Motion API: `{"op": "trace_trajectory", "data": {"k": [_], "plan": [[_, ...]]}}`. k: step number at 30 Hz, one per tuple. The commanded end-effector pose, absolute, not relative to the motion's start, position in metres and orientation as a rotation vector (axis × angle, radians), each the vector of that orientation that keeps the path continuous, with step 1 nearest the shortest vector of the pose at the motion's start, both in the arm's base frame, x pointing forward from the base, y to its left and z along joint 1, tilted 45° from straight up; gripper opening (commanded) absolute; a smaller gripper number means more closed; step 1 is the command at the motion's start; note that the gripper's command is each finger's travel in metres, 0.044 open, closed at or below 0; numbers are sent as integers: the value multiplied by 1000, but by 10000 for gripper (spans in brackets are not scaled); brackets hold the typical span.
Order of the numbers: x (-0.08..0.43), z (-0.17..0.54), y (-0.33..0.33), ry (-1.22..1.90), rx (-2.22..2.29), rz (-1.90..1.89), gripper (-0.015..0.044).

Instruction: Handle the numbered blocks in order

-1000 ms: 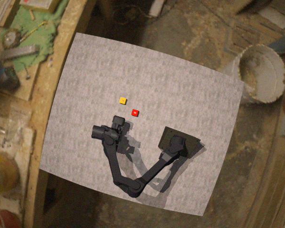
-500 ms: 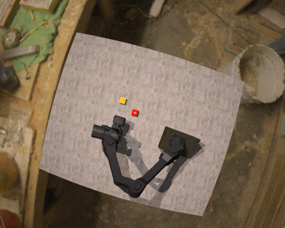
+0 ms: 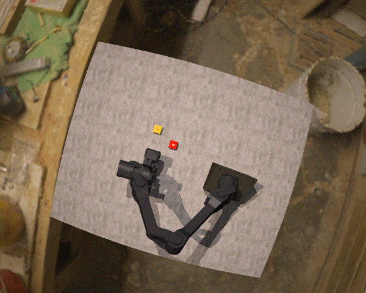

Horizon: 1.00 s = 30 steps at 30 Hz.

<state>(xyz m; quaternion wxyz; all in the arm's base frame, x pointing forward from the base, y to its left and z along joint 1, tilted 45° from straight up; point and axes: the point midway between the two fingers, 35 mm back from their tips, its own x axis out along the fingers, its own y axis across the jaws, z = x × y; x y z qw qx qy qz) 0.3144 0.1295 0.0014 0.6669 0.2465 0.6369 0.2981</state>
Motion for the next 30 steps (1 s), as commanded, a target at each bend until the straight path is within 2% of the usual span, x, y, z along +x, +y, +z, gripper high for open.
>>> {"op": "trace_trajectory", "data": {"k": [1, 21, 30], "plan": [[315, 2, 130, 1434, 553, 678, 120], [315, -8, 140, 1434, 554, 679, 120], [315, -8, 140, 1434, 554, 679, 356]]}}
